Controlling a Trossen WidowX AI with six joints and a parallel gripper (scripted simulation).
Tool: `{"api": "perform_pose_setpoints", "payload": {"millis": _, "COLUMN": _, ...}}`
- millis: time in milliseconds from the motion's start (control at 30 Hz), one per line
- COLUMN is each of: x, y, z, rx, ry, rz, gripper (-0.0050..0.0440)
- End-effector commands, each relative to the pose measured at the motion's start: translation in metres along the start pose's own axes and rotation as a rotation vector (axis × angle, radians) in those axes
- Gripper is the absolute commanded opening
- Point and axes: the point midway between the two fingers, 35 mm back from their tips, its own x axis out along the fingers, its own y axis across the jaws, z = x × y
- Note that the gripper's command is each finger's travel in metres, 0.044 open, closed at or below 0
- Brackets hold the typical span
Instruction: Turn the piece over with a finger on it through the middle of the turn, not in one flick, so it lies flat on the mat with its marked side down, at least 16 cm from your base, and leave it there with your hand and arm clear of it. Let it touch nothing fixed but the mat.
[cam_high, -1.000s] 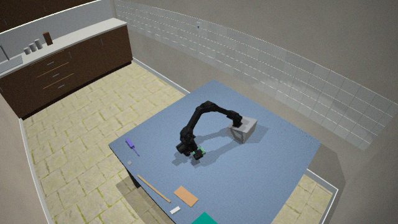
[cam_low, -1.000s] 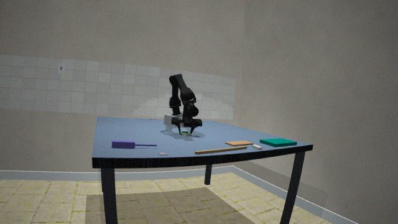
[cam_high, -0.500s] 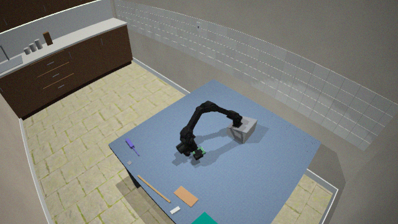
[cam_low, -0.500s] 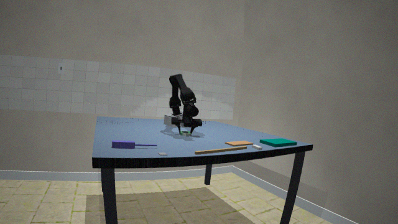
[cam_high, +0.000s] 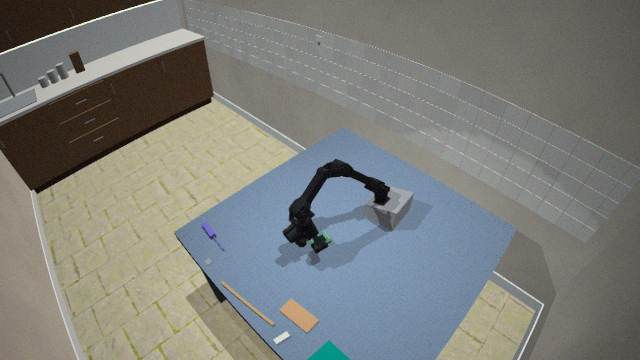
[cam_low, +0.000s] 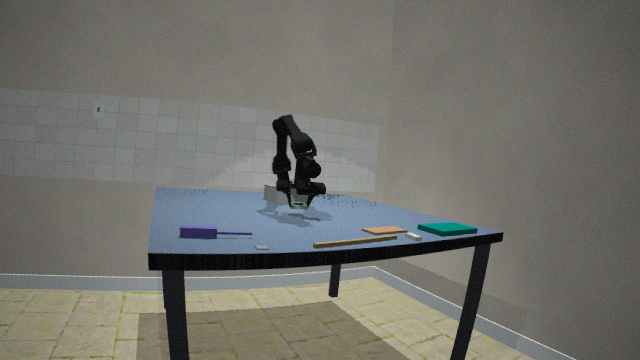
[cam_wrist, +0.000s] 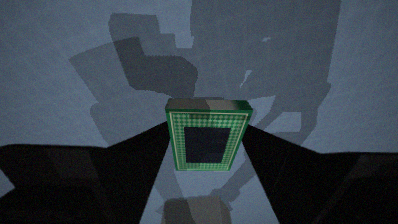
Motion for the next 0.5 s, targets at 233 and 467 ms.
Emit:
{"api": "perform_pose_setpoints", "payload": {"millis": 233, "x": -0.0047, "y": -0.0001, "z": 0.0006, "rx": 0.008, "ry": -0.008, "rz": 0.004, "gripper": 0.0}}
{"api": "perform_pose_setpoints", "payload": {"millis": 467, "x": -0.0054, "y": -0.0001, "z": 0.0006, "rx": 0.009, "ry": -0.009, "rz": 0.005, "gripper": 0.0}}
